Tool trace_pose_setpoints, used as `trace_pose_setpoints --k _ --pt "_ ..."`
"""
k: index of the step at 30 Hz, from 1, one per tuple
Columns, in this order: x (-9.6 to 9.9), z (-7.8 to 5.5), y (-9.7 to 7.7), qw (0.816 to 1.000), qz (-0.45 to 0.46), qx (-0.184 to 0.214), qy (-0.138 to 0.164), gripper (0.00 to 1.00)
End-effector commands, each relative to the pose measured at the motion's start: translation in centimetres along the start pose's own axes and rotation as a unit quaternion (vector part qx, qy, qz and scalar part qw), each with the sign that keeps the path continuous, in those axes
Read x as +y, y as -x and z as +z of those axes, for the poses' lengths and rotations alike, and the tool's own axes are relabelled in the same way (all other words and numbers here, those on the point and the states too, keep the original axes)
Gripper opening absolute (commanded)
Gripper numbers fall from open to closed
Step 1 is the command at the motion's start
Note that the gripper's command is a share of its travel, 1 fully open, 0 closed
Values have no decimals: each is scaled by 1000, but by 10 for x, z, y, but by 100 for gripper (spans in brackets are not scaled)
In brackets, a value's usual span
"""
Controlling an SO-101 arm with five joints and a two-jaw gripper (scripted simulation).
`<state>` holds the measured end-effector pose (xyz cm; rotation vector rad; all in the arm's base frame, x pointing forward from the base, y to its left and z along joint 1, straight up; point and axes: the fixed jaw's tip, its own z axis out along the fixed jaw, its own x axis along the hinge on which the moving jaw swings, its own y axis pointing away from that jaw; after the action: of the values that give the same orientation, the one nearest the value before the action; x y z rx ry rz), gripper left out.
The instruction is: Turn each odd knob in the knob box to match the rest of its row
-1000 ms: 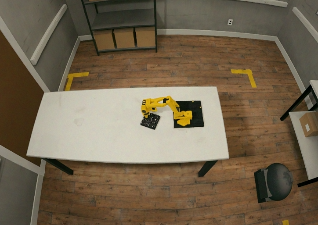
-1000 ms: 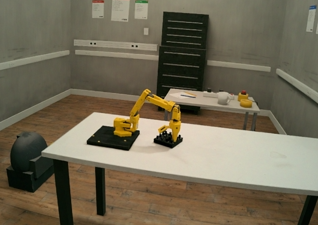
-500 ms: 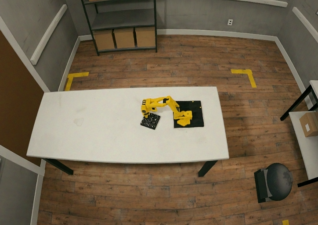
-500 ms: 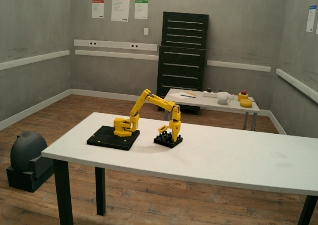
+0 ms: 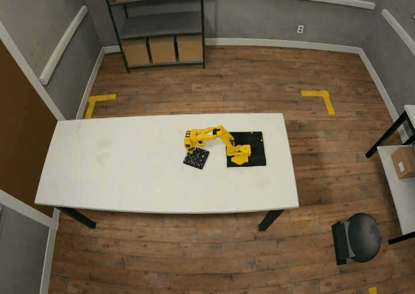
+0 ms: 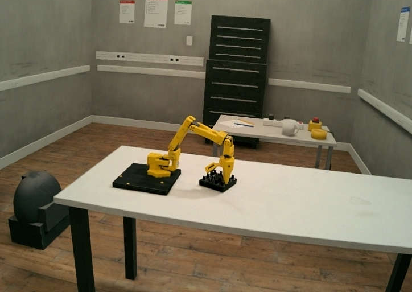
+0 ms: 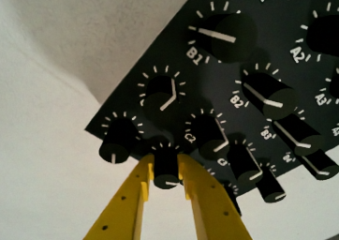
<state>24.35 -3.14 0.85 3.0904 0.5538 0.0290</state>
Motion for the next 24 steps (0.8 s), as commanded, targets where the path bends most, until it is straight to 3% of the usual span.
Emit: trace_pose_setpoints --k 1,13,24 --pt "0 2 3 1000 3 -7 -2 3" --pt "0 2 3 1000 3 -7 -2 1" --pt "0 2 4 995 99 -7 -1 1"
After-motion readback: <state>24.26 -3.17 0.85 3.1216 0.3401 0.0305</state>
